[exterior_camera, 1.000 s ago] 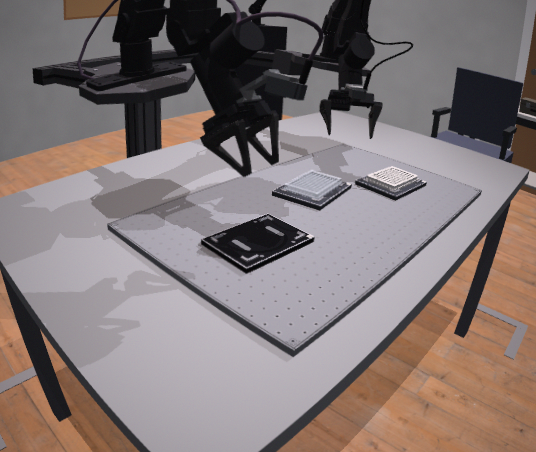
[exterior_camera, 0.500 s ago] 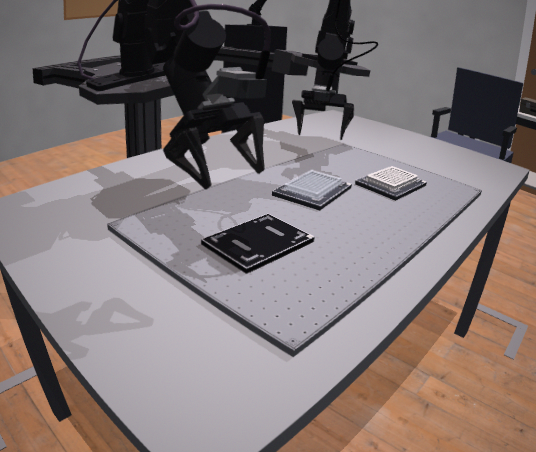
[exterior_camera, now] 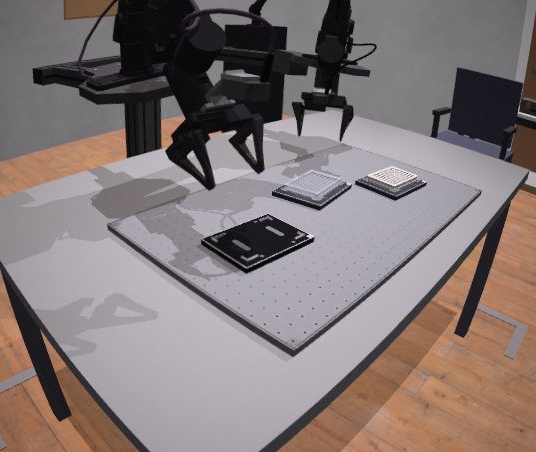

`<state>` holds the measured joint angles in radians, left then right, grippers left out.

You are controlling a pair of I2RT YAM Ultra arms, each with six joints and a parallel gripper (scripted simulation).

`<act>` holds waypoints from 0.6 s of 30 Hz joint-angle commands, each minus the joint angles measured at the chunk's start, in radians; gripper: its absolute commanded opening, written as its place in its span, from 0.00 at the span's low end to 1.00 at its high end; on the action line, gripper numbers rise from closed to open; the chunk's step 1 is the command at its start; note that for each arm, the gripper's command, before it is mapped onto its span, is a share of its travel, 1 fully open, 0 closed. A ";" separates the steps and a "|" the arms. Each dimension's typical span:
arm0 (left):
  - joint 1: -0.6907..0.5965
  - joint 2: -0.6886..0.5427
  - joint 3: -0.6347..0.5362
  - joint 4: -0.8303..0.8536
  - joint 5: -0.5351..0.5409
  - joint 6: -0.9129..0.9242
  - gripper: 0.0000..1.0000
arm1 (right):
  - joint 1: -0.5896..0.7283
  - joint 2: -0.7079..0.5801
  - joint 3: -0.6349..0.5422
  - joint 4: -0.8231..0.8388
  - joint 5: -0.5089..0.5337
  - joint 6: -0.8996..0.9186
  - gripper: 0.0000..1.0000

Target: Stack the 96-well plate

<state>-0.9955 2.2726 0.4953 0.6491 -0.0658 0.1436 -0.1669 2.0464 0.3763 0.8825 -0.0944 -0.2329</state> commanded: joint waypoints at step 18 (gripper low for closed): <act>0.003 0.074 0.344 -0.533 -0.010 0.163 1.00 | -0.043 -0.186 0.067 -0.690 -0.371 -0.713 1.00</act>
<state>-0.9955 2.3333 0.7876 0.2245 -0.0673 0.2729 -0.2001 1.9106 0.4076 0.3473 -0.3721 -0.7963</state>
